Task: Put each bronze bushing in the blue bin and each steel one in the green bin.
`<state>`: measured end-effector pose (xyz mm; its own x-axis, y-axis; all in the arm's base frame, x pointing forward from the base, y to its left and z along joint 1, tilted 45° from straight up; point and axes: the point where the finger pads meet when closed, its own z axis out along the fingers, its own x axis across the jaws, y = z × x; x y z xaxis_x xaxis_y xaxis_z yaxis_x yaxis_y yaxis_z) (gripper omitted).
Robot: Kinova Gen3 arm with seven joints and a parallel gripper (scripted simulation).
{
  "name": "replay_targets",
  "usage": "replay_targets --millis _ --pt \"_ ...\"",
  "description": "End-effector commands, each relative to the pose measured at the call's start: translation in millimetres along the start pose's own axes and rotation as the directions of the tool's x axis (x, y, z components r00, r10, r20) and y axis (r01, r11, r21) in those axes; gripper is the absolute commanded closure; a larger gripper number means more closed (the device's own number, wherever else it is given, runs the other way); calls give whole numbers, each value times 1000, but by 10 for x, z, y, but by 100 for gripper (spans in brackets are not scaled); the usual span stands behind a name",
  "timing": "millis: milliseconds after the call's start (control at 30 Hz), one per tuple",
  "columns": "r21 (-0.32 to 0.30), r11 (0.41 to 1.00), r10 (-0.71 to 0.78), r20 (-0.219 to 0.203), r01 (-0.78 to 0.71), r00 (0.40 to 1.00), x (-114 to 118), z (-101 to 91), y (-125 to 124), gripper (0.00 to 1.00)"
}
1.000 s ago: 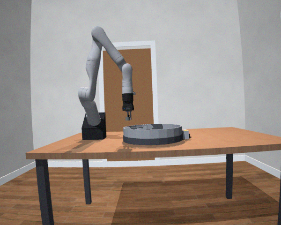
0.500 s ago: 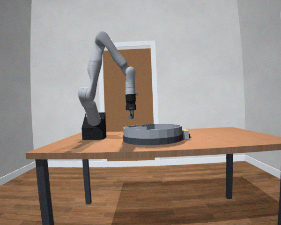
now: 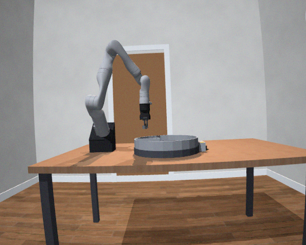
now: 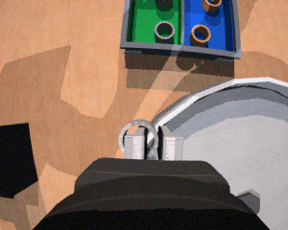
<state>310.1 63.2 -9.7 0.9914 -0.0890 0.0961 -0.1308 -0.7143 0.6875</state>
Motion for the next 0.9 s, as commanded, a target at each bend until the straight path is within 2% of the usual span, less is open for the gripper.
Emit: replay_targets --millis 0,100,267,367,433,500,600,700,867 --pt "-15 1000 -9 -8 8 1000 31 36 -229 100" --pt "-15 1000 -9 -8 8 1000 31 36 -229 100" --pt "-15 1000 -9 -9 8 1000 23 44 -807 100" --pt "-15 1000 -9 -9 8 1000 23 44 -807 100" --pt "-15 1000 -9 -9 9 1000 19 48 -1038 100" --pt "-15 1000 -9 -9 9 1000 19 48 -1038 100" --pt "-15 1000 -9 -9 9 1000 14 53 -1385 100" --pt "-15 1000 -9 -9 9 1000 14 53 -1385 100" --pt "-15 1000 -9 -9 9 1000 5 61 -1963 100"
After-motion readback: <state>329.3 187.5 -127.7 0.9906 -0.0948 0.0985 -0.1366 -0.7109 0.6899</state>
